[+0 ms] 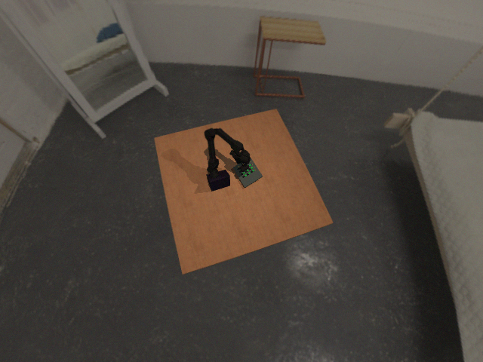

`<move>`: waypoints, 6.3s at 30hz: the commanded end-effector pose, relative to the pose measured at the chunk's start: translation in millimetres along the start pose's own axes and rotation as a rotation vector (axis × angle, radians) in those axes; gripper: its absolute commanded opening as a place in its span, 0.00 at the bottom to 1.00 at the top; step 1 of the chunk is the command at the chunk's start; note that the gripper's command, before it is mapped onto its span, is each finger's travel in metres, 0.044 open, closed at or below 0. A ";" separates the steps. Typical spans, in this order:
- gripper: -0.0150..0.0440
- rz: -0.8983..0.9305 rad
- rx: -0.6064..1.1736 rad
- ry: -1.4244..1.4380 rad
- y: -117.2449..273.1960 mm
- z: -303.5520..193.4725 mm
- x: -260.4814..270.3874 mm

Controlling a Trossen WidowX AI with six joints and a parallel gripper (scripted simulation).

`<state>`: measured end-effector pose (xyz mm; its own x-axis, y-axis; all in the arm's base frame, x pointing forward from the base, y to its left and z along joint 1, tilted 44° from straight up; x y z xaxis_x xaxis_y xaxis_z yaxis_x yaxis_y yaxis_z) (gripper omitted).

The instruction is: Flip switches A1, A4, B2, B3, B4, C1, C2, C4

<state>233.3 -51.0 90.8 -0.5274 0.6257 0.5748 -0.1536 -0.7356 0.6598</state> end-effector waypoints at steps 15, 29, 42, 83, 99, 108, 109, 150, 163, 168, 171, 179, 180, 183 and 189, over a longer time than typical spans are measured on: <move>0.26 -0.003 -0.029 -0.014 -91.1 66.3 33.7; 0.25 0.005 -0.005 -0.014 -126.1 68.8 33.6; 0.25 0.006 -0.006 -0.014 -141.0 69.3 33.8; 0.25 0.006 -0.006 -0.013 -150.5 69.6 33.9; 0.25 0.006 -0.006 -0.013 -152.6 69.7 33.9; 0.25 0.006 -0.006 -0.013 -153.8 69.7 33.9; 0.25 0.006 -0.006 -0.013 -153.9 69.7 33.9; 0.25 -0.017 -0.026 -0.026 -91.4 58.6 11.9; 0.25 -0.012 -0.048 -0.012 -119.2 25.2 -48.0; 0.25 -0.012 -0.054 -0.012 -126.8 25.1 -47.3; 0.25 -0.012 -0.054 -0.012 -126.8 25.1 -47.3; 0.25 -0.011 -0.055 -0.012 -137.0 25.3 -47.0; 0.25 -0.011 -0.055 -0.012 -137.5 25.4 -47.0; 0.25 -0.011 -0.055 -0.012 -140.4 25.5 -47.1; 0.25 -0.011 -0.055 -0.012 -149.8 25.8 -47.1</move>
<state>305.9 30.6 -16.1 -0.5241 0.6426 0.5589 -0.2212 -0.7364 0.6394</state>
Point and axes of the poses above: the point midway between the two fingers, 35 mm back from their tips, its own y axis back along the fingers, its own x axis across the jaws, z = x × y, the point moved 2 cm from there along y, back along the fingers, and after that the axes turned 14 degrees about y, right-handed, at the moved point
